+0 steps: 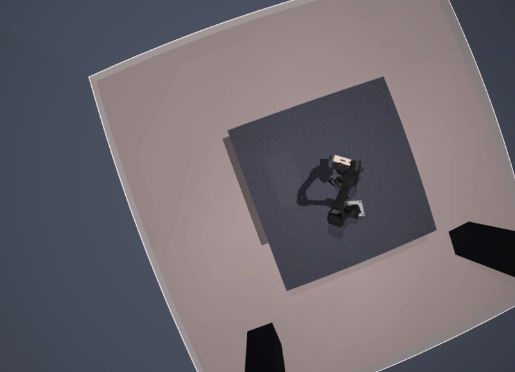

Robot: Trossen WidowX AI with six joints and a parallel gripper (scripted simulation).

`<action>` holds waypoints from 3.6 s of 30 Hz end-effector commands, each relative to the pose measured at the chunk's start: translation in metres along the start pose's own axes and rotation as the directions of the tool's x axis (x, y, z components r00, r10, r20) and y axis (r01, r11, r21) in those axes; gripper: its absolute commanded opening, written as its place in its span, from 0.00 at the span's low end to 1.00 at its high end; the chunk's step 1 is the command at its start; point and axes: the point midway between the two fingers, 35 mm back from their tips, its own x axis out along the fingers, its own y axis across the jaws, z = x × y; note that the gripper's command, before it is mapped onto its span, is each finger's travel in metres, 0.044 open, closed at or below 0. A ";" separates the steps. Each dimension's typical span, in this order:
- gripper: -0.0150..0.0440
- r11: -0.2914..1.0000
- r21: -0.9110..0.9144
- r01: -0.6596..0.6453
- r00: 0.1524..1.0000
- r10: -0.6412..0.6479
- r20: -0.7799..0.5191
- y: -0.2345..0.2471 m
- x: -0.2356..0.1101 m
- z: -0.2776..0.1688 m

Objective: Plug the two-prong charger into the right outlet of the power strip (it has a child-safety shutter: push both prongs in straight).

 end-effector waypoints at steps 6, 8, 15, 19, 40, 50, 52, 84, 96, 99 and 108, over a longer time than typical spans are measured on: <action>1.00 0.986 -0.084 -0.147 0.989 0.145 -0.034 0.047 0.020 -0.009; 1.00 0.979 -0.100 -0.176 0.984 0.173 -0.042 0.056 0.023 -0.011; 1.00 0.962 -0.131 -0.238 0.971 0.232 -0.062 0.075 0.029 -0.015; 1.00 0.962 -0.131 -0.238 0.971 0.232 -0.062 0.075 0.032 -0.015; 1.00 0.963 -0.131 -0.237 0.971 0.231 -0.062 0.081 0.061 -0.013; 1.00 0.962 -0.131 -0.238 0.971 0.232 -0.062 0.085 0.076 -0.012; 1.00 0.962 -0.131 -0.239 0.971 0.232 -0.062 0.086 0.079 -0.012; 0.25 0.962 -0.141 -0.233 0.972 0.227 -0.061 0.087 0.083 -0.010; 0.25 0.963 -0.133 -0.235 0.971 0.229 -0.063 0.075 0.045 -0.016; 0.25 0.962 -0.131 -0.238 0.971 0.231 -0.063 0.074 0.037 -0.020; 0.25 0.970 -0.037 -0.239 0.970 0.237 -0.062 0.067 0.041 -0.022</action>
